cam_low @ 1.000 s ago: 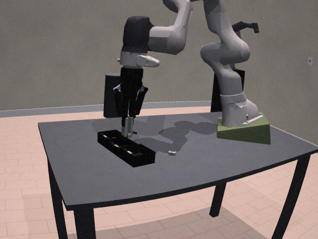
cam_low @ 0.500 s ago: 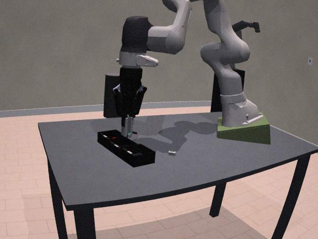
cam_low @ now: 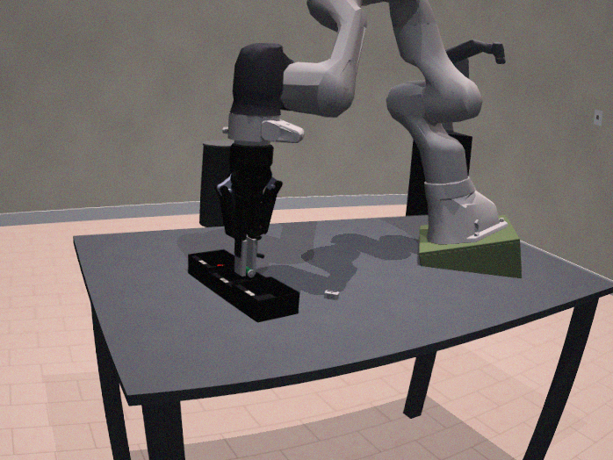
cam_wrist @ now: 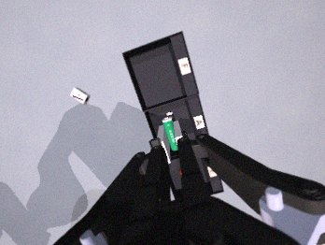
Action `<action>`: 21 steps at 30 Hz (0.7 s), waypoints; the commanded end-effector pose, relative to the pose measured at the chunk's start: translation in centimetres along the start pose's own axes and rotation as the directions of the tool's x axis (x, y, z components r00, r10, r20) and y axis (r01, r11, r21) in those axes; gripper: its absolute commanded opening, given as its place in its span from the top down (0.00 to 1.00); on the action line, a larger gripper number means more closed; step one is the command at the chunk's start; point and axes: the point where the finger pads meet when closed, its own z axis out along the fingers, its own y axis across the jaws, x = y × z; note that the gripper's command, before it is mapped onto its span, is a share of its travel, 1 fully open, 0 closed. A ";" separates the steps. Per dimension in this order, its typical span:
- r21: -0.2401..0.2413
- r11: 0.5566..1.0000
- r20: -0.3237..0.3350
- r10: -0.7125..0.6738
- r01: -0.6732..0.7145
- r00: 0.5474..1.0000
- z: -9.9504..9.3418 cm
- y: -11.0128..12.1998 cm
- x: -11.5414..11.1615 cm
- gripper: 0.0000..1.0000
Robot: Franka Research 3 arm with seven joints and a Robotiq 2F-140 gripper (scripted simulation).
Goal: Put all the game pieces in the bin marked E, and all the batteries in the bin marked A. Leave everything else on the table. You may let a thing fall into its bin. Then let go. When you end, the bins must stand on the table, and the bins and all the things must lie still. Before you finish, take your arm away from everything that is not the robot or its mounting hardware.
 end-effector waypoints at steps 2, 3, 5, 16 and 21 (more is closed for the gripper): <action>-0.008 1.000 0.000 -0.008 0.008 1.000 0.8 0.3 -0.1 0.95; -0.008 1.000 0.000 -0.008 0.008 1.000 1.0 0.3 -0.1 0.95; -0.008 1.000 0.000 -0.008 0.008 1.000 1.0 0.4 -0.2 0.95; -0.008 1.000 0.000 -0.008 0.008 1.000 1.0 0.6 -0.2 0.95; -0.008 1.000 0.000 -0.008 0.008 1.000 1.0 0.5 -0.2 0.95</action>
